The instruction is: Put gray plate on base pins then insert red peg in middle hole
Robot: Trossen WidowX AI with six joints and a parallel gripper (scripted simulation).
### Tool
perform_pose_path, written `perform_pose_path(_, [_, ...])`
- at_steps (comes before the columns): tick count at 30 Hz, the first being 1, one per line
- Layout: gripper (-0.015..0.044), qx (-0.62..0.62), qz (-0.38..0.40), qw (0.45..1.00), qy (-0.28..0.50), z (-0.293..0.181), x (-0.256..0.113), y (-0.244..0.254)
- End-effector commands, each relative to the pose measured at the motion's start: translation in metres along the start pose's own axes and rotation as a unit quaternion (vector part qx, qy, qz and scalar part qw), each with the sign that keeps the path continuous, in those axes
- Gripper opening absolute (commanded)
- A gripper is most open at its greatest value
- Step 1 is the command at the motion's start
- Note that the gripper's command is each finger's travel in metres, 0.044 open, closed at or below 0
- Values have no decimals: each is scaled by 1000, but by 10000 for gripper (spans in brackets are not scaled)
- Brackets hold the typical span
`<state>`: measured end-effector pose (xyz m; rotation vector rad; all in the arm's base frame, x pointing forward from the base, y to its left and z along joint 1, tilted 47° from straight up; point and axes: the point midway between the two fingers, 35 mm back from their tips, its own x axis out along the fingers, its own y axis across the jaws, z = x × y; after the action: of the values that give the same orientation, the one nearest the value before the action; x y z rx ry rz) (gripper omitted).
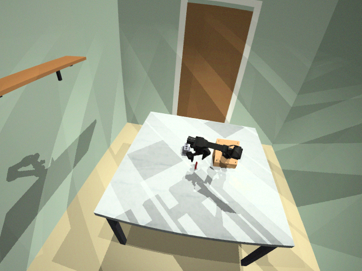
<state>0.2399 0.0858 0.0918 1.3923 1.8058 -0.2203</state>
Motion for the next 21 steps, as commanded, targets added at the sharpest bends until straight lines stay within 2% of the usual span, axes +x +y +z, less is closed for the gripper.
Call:
perform_pose_path(1, [440,4,1,1000,3,-1,7,-1])
perform_pose_path(21, [440,4,1,1000,4,-1,38,0])
